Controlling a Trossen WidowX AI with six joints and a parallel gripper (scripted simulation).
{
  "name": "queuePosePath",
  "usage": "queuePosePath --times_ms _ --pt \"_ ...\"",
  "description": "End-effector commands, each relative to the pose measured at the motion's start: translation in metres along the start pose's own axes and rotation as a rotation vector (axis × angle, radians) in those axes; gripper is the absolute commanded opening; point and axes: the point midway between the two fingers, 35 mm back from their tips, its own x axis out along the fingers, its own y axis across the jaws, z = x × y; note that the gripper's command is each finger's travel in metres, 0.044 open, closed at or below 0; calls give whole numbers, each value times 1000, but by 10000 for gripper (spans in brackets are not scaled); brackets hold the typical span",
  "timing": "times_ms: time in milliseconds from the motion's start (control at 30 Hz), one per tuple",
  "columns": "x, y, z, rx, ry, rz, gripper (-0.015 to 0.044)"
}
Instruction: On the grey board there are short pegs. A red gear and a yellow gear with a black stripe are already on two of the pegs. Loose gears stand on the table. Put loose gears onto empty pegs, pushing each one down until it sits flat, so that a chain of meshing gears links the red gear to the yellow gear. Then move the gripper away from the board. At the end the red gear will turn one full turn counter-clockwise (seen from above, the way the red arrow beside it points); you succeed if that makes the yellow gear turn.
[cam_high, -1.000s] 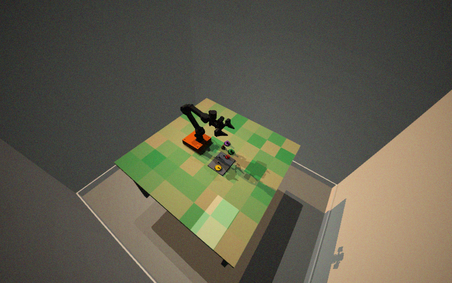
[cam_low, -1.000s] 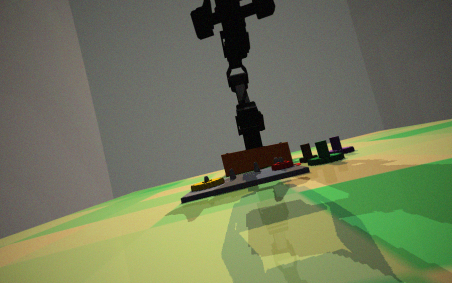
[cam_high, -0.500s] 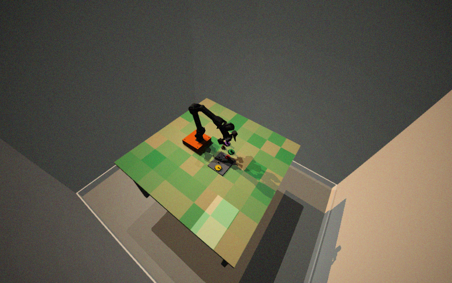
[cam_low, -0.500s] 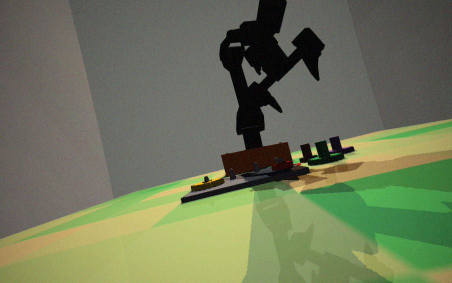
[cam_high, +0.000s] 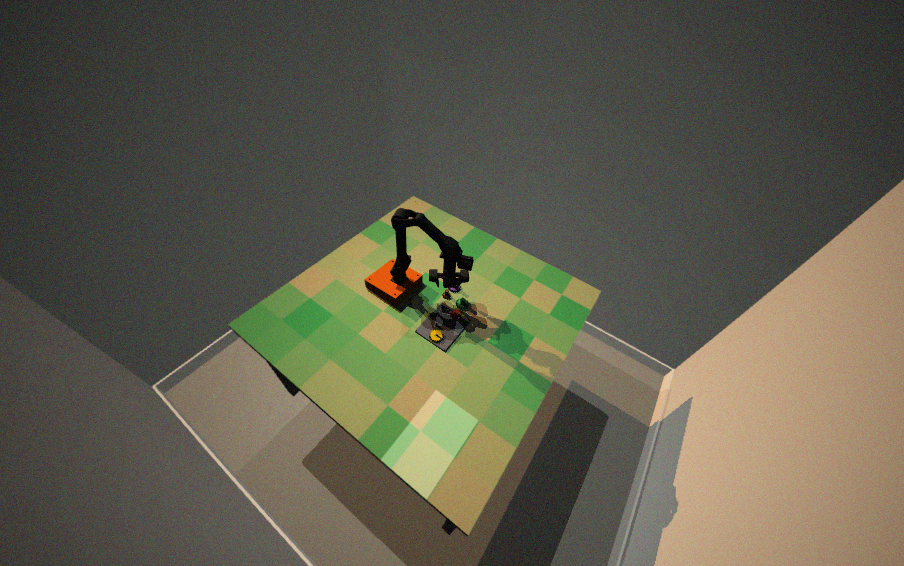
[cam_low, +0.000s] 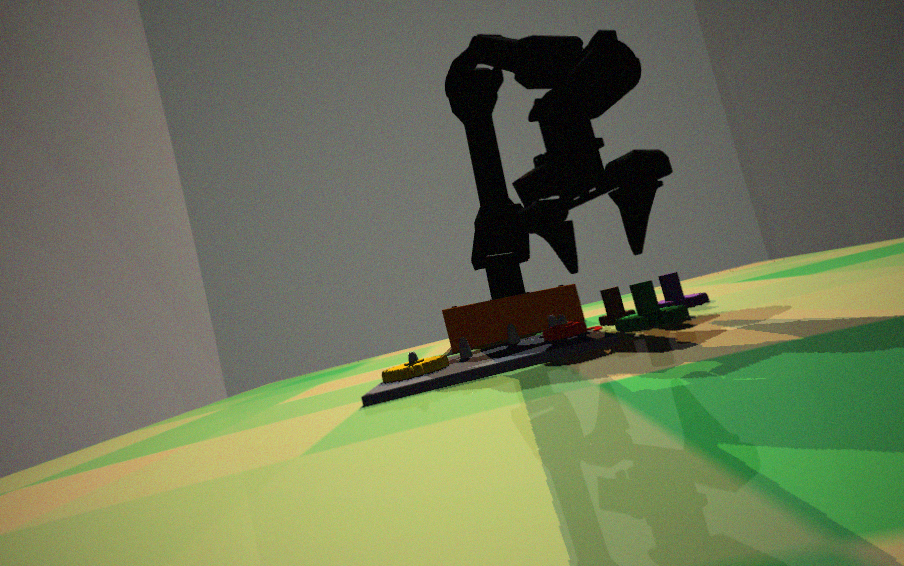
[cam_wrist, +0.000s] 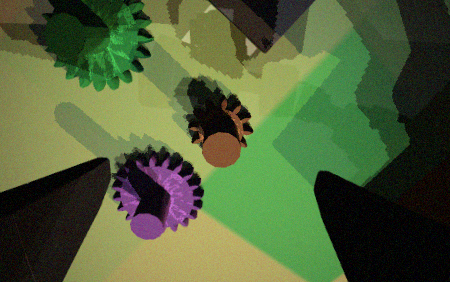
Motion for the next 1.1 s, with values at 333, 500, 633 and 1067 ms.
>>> queuePosePath --times_ms 333,500,633,1067 --pt "22 -2 -1 8 8 -12 440" --pt "31 -2 -1 8 8 -12 440" --pt "37 -3 -1 8 8 -12 440" --pt "41 -3 -2 8 8 -12 387"
